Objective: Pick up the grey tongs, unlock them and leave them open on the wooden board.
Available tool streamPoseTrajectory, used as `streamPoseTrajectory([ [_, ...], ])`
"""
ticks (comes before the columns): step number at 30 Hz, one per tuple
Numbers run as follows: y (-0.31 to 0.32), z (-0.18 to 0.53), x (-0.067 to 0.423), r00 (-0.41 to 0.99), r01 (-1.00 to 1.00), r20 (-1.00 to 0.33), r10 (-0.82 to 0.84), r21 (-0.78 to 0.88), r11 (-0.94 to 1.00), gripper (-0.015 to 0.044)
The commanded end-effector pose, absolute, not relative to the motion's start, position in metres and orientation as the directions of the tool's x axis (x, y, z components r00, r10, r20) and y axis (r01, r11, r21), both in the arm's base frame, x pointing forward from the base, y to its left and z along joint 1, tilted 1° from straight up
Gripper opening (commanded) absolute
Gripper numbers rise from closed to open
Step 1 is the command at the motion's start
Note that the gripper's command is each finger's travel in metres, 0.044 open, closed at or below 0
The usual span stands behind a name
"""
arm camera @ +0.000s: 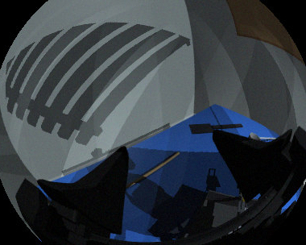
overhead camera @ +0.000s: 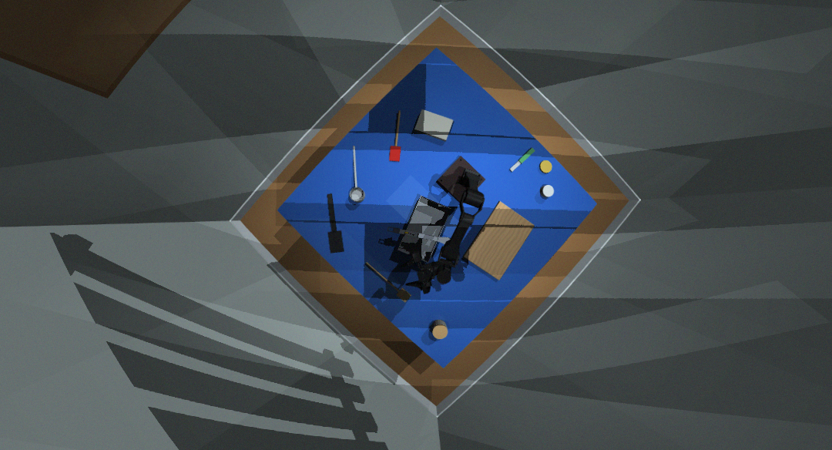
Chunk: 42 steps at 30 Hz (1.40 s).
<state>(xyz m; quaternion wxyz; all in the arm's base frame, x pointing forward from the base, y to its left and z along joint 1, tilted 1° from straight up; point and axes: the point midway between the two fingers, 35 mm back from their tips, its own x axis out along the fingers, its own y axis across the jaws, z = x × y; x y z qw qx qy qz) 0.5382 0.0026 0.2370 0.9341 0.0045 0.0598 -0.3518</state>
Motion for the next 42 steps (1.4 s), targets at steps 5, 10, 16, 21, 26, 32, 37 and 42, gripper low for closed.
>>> streamPoseTrajectory([
  [5,-0.029,0.219,0.533,0.774,0.615,-0.234,-0.589,0.053,0.787,0.0269],
  [10,-0.076,0.176,0.495,0.749,0.612,-0.511,-0.423,0.288,0.736,0.0260],
  [16,-0.101,0.128,0.409,0.597,0.771,-0.792,-0.125,0.524,0.363,0.0260],
  [21,-0.098,0.118,0.368,0.529,0.841,-0.848,0.031,0.528,0.117,0.0260],
  [26,-0.098,0.118,0.368,0.529,0.841,-0.848,0.031,0.528,0.117,0.0260],
  [32,-0.095,0.118,0.369,0.529,0.841,-0.848,0.031,0.529,0.117,0.0260],
  [37,-0.095,0.117,0.370,0.529,0.841,-0.848,0.031,0.529,0.117,0.0260],
  [42,-0.095,0.112,0.374,0.529,0.841,-0.848,0.031,0.529,0.117,0.0260],
])
